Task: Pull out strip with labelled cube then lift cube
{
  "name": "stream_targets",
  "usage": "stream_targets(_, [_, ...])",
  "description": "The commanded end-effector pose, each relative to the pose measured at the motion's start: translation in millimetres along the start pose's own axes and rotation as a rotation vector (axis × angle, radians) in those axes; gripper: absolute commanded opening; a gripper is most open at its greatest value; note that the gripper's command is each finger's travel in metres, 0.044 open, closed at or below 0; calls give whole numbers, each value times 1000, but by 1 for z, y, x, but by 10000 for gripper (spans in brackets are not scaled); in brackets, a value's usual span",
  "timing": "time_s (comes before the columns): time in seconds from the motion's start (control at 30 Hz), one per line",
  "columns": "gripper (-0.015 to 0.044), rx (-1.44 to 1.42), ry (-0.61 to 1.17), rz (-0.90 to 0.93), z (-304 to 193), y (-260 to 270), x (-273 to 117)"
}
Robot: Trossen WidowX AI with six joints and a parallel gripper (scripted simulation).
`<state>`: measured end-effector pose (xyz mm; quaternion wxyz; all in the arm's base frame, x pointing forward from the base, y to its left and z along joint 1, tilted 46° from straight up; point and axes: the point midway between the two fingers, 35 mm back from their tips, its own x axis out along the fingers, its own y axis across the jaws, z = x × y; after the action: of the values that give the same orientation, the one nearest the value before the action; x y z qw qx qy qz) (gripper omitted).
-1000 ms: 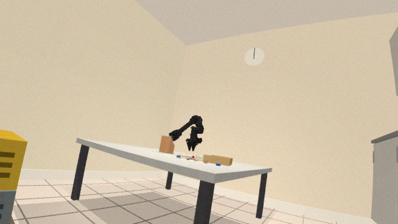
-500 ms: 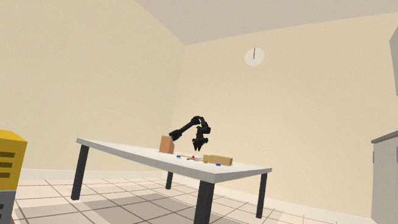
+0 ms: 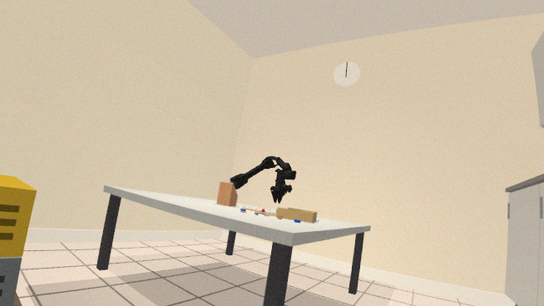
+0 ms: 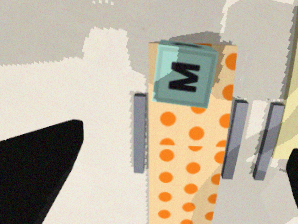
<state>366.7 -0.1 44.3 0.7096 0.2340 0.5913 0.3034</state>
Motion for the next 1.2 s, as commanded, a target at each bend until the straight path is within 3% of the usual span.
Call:
stream_targets(0.0, [440,7,5,7,15,3,3])
stream_targets(0.1, [440,6,5,7,20,4,4])
stream_targets(0.37, [250,6,5,7,21,4,14])
stream_targets(1.17, [250,6,5,9,20,4,53])
